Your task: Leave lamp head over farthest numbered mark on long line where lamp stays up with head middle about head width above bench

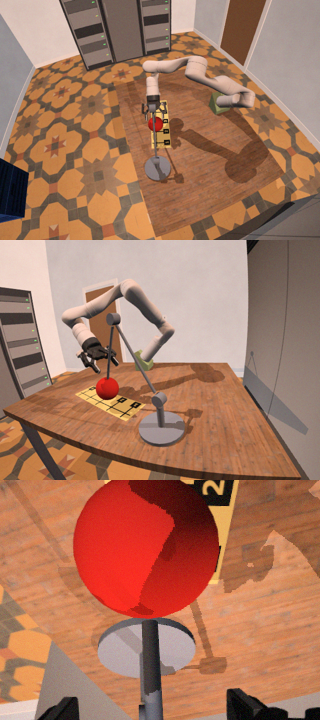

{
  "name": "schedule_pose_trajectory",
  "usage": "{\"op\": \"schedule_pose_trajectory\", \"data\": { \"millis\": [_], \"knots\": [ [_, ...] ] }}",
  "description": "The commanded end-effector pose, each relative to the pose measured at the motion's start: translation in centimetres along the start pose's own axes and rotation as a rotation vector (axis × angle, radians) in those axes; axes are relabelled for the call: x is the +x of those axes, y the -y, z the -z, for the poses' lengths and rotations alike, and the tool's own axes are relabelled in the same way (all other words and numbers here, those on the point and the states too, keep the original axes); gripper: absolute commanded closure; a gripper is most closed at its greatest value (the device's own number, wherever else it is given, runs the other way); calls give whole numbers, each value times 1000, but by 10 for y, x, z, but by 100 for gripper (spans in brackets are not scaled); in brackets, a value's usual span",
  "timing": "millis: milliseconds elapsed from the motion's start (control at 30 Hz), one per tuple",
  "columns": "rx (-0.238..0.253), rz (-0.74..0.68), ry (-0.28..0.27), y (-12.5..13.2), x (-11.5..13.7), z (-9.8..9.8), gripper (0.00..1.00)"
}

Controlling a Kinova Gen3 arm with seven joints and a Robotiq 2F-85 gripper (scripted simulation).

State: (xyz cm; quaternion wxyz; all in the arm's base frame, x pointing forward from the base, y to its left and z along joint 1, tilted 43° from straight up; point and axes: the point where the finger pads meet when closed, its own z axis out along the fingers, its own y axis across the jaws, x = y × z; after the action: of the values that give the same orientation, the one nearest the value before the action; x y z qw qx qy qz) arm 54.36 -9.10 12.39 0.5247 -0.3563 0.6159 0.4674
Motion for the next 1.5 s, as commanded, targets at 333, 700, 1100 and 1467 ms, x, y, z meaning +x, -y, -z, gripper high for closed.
{"op": "schedule_pose_trajectory", "data": {
  "millis": [333, 700, 1100, 1467],
  "knots": [
    [1, 2, 0, 0, -1, 1, 0],
    [1, 2, 0, 0, -1, 27, 0],
    [1, 2, 0, -1, -1, 70, 0],
    [-5, 2, -2, -2, -3, 113, 0]
  ]
}}
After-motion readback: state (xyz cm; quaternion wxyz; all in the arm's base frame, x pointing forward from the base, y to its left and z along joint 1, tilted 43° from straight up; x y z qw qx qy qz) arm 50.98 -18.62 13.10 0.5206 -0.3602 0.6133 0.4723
